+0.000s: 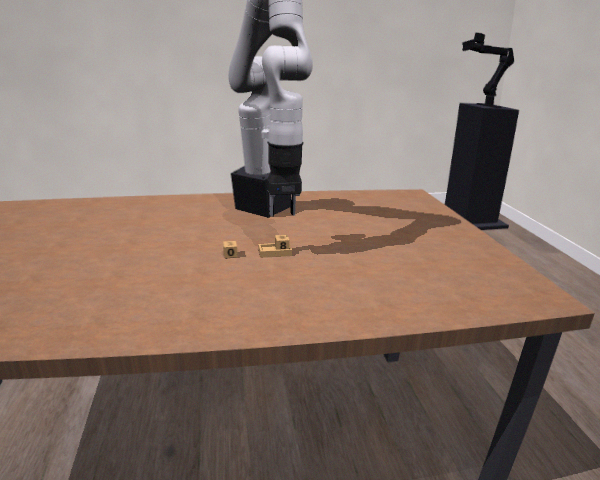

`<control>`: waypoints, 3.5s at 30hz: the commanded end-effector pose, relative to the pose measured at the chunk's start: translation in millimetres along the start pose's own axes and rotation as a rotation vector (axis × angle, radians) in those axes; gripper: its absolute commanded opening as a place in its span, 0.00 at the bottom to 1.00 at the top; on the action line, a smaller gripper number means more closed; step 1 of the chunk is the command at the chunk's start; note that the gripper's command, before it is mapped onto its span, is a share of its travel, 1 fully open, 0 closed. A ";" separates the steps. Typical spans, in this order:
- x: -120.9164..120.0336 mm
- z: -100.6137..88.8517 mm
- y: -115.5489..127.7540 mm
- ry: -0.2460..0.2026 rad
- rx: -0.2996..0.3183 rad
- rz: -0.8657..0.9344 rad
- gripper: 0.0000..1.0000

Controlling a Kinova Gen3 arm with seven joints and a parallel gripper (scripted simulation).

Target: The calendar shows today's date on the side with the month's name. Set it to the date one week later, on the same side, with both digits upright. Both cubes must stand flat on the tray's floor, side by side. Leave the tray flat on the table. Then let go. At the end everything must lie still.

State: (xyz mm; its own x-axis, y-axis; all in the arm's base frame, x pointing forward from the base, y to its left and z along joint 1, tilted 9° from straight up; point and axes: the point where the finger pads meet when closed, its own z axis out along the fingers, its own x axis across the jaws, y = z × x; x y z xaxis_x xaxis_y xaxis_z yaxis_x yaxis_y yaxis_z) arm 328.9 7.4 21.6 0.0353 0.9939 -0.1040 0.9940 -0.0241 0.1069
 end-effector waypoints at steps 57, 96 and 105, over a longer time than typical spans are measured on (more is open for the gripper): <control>0.6 42.3 1.1 0.000 -0.001 0.000 0.90; 0.7 51.1 1.2 0.000 -0.001 0.000 0.90; 0.7 51.1 1.2 0.000 -0.001 0.000 0.90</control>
State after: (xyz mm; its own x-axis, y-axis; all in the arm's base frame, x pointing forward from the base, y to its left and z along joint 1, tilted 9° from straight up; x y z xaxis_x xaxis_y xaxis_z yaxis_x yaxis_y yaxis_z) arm 335.0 2.5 -29.3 0.0356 0.9939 -0.1044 0.9940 -0.0244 0.1065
